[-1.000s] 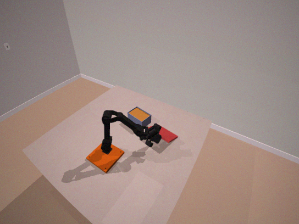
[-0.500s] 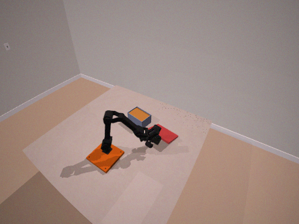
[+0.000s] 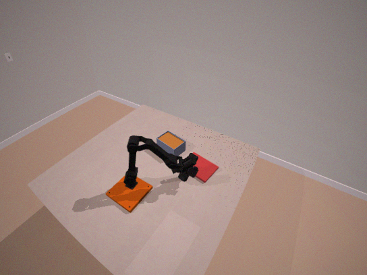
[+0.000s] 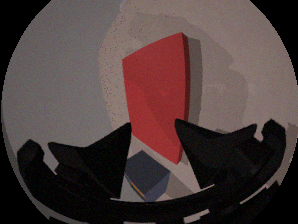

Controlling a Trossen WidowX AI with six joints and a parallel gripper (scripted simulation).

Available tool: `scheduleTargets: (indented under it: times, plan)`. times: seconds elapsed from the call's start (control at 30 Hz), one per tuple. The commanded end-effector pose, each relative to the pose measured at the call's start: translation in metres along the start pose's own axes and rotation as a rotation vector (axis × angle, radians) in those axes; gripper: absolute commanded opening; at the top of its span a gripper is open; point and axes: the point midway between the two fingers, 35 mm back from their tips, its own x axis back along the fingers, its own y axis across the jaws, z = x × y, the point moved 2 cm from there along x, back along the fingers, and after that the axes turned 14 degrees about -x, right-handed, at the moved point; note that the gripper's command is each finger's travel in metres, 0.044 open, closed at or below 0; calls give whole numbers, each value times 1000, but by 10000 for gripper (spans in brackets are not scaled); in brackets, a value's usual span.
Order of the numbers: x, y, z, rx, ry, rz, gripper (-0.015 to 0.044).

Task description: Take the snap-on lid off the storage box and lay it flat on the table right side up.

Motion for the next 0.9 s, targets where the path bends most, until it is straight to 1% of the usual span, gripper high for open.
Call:
scheduleTargets:
  times: [0.0, 0.13, 0.17, 0.87]
  plan:
    - [2, -2, 0, -2, -3, 4, 328]
    - [8, -7, -2, -2, -3, 5, 433]
    - [10, -8, -2, -2, -3, 5, 440]
    - [42, -35, -9, -2, -4, 9, 440]
